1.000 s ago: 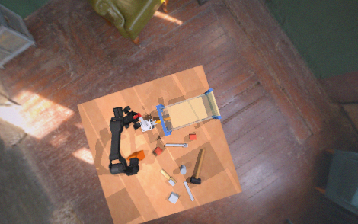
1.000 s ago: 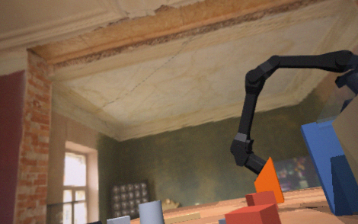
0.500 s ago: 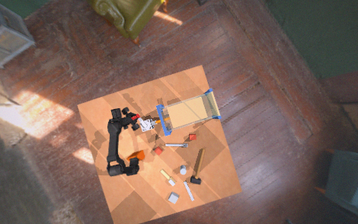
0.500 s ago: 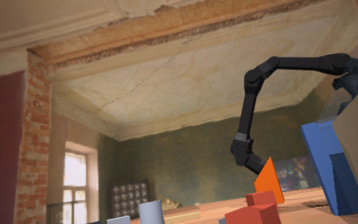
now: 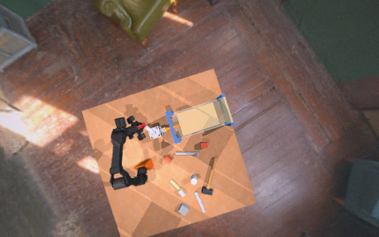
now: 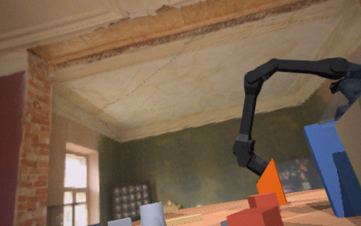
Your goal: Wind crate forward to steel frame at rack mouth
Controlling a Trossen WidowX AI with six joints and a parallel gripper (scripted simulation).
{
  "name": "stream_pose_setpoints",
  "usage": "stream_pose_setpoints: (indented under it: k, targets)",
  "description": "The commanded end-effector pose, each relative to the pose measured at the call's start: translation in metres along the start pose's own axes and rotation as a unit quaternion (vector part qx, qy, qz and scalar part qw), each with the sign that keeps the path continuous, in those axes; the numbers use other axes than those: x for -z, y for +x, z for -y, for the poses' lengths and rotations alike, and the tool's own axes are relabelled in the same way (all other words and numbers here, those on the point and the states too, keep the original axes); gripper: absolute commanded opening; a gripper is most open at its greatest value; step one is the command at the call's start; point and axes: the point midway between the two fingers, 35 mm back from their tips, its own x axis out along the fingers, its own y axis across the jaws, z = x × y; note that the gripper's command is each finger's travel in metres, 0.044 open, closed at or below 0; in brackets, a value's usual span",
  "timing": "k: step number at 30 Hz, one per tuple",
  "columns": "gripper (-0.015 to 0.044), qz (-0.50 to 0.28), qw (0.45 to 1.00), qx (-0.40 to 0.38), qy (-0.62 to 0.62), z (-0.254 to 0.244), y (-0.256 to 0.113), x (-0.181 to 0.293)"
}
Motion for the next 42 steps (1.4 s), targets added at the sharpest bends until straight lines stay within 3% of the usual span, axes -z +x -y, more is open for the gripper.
stream_pose_setpoints:
  k: [1,42]
  targets:
    - [0.0000,0.015,1.000,-0.003,-0.011,-0.005,-0.003,-0.017]
    - [0.0000,0.016,1.000,-0.004,-0.013,-0.042,-0.019,-0.050]
